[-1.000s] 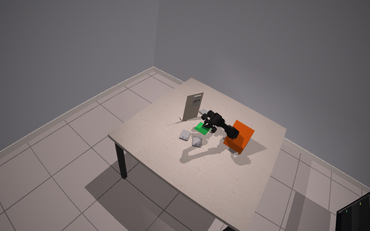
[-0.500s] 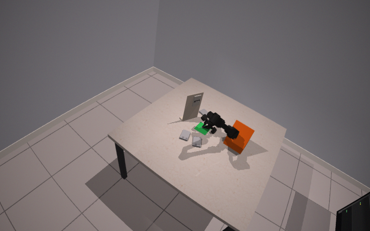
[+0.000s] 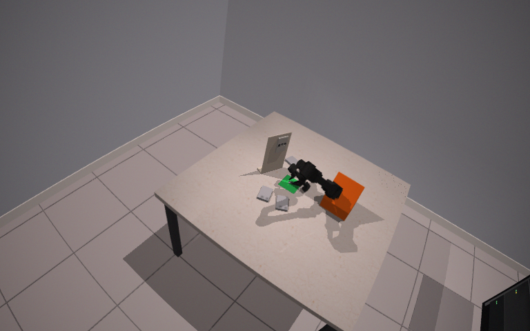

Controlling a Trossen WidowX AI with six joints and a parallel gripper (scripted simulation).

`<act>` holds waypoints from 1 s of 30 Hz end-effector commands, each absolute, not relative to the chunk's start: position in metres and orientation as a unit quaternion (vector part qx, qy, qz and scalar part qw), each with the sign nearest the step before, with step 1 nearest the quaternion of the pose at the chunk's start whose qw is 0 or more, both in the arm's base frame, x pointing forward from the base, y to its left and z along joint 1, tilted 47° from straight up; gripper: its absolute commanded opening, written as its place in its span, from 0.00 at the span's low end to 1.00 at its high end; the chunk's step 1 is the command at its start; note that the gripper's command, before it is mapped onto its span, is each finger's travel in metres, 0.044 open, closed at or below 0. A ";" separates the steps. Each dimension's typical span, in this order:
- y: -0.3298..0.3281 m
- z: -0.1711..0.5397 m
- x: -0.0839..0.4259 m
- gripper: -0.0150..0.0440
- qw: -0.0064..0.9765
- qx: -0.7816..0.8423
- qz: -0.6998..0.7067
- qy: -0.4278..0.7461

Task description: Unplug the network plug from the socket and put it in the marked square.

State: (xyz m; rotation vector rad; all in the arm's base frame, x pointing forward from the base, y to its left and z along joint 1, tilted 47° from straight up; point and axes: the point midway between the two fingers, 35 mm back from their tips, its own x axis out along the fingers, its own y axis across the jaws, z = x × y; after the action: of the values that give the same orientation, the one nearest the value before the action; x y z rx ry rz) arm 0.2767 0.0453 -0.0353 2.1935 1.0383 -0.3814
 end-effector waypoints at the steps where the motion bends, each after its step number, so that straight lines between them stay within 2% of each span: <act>1: 0.045 -0.035 0.276 0.52 0.336 0.841 -0.146 0.399; 30: 0.030 -0.023 0.263 0.52 0.336 0.841 -0.148 0.398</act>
State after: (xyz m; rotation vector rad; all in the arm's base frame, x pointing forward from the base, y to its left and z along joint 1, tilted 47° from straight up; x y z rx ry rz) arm 0.2647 0.0317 -0.0252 2.1930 1.0356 -0.3915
